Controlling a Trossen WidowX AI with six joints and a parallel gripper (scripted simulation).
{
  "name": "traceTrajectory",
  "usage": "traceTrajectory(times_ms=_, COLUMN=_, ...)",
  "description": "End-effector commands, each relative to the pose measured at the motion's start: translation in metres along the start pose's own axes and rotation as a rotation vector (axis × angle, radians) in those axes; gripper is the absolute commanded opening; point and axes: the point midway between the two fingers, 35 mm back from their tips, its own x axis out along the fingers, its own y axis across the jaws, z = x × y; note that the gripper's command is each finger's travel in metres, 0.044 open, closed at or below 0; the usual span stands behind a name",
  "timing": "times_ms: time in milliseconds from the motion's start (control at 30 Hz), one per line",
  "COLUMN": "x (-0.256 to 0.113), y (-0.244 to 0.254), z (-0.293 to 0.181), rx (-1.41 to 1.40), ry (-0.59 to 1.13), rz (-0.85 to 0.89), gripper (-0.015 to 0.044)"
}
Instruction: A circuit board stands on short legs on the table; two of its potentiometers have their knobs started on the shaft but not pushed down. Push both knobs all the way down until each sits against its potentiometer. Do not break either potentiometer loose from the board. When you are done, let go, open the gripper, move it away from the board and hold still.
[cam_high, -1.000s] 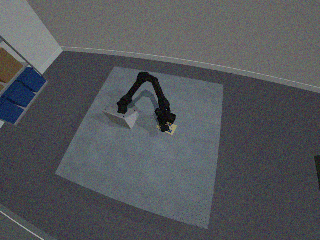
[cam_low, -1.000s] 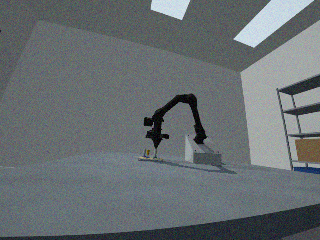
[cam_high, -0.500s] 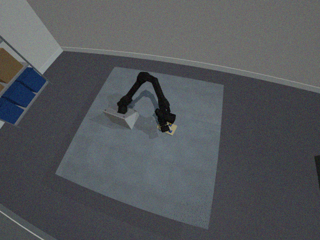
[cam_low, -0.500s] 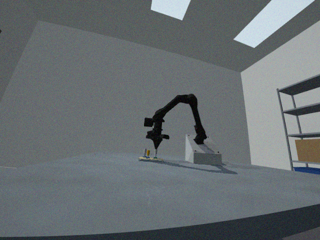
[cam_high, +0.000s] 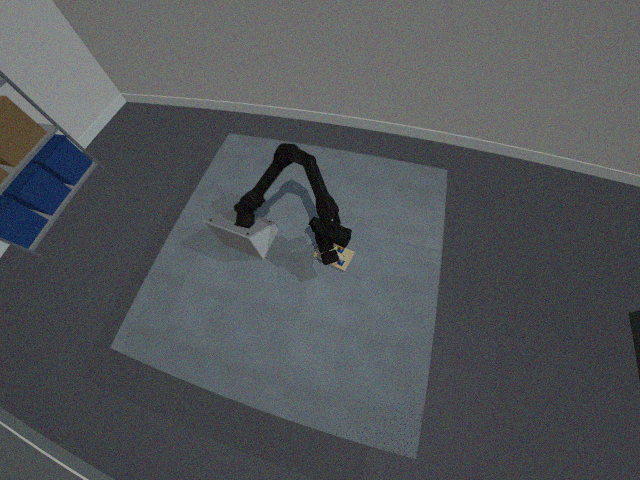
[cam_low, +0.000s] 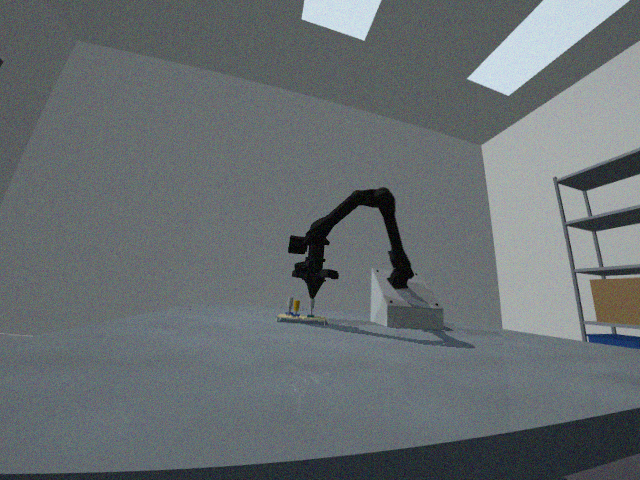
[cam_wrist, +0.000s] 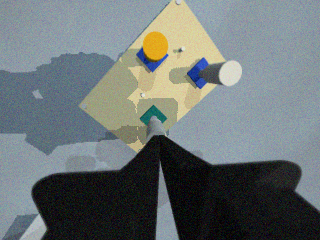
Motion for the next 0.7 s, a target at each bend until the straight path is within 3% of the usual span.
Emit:
traceTrajectory(times_ms=0, x=0.0113, y=0.0016, z=0.0011, rx=-0.012, ry=0.008, rz=0.008, gripper=0.0000)
traceTrajectory(times_ms=667, x=0.0170, y=0.0017, z=0.0010, rx=-0.012, ry=0.008, rz=0.008, gripper=0.0000)
